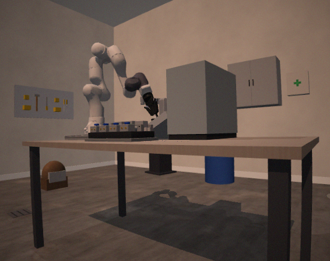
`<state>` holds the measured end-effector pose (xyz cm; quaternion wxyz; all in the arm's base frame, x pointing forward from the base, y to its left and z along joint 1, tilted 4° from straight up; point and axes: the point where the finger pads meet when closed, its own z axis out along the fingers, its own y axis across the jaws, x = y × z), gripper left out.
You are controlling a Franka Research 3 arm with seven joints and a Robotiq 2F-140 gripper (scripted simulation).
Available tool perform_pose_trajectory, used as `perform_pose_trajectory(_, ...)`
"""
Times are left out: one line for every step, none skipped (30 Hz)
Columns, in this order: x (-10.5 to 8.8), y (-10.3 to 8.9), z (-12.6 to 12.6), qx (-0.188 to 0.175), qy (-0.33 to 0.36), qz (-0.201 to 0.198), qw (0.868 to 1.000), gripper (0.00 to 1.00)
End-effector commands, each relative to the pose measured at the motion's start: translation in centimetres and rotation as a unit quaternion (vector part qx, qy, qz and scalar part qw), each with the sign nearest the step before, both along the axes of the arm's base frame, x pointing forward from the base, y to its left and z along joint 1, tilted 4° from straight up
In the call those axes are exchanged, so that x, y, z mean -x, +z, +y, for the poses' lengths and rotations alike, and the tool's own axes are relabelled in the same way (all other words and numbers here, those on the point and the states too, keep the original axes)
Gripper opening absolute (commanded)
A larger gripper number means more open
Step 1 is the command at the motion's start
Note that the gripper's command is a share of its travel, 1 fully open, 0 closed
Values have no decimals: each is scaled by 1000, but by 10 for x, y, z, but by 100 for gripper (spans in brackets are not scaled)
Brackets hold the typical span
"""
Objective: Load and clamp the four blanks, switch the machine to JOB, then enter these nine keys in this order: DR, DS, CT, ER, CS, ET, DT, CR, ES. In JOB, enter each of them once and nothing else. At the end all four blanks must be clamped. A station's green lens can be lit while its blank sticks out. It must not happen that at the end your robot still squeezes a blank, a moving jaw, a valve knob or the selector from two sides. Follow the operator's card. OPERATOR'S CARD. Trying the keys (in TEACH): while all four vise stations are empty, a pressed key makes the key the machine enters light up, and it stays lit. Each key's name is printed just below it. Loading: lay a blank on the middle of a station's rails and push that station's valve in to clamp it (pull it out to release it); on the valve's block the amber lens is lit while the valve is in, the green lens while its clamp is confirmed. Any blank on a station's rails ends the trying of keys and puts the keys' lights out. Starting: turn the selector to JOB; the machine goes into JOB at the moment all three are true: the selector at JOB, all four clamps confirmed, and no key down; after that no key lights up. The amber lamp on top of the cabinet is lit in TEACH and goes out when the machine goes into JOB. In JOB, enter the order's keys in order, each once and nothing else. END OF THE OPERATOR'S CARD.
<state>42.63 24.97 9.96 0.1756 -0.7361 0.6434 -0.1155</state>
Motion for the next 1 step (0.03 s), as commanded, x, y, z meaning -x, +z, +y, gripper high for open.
perform_pose_trajectory(1, -1, -1, 2, 2, 1, 1000, 0)
